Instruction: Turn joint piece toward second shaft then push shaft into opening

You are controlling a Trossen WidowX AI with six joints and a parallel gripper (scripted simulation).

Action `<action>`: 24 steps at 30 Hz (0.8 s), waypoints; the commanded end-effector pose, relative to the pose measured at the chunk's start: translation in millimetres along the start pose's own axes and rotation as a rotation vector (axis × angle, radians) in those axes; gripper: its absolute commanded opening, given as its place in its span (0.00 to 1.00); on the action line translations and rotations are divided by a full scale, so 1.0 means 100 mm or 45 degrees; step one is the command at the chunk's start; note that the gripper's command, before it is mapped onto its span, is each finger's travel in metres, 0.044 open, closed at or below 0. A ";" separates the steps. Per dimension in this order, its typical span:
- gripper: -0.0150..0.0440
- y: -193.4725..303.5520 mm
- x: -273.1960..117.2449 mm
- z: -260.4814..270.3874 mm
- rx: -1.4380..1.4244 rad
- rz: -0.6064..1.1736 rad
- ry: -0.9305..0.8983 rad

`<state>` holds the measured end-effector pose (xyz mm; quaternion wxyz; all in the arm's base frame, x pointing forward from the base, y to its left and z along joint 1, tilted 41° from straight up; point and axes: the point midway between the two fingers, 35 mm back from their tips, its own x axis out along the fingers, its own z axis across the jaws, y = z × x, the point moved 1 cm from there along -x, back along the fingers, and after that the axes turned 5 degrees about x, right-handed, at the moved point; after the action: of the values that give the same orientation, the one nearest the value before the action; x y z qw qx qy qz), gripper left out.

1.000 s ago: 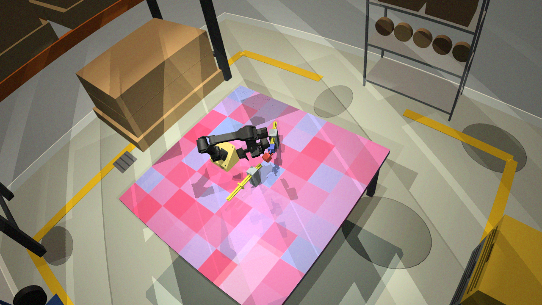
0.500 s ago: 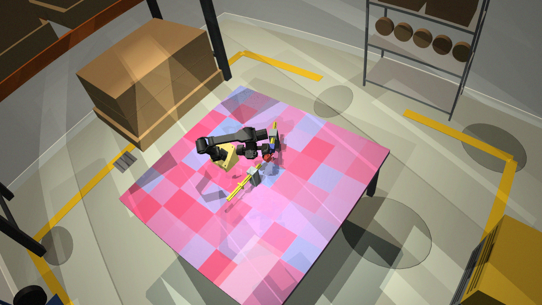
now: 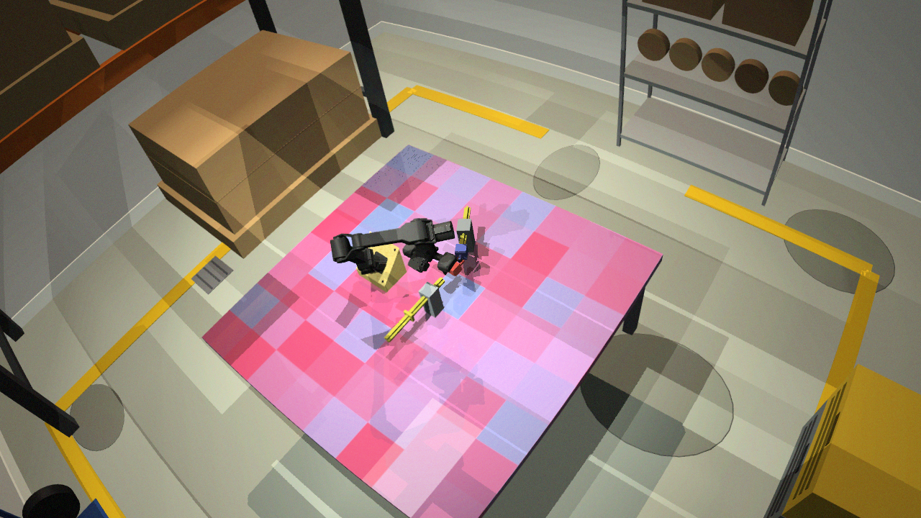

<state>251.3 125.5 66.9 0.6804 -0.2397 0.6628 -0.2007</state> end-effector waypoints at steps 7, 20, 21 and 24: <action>1.00 -0.01 0.04 -0.02 0.258 0.014 0.006; 1.00 -0.04 0.54 0.01 0.259 0.015 0.004; 1.00 -0.04 0.58 0.00 0.259 0.015 0.003; 1.00 -0.06 0.72 -0.01 0.260 0.013 0.003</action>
<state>255.7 88.9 22.6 0.7037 -0.1606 0.6401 -0.2631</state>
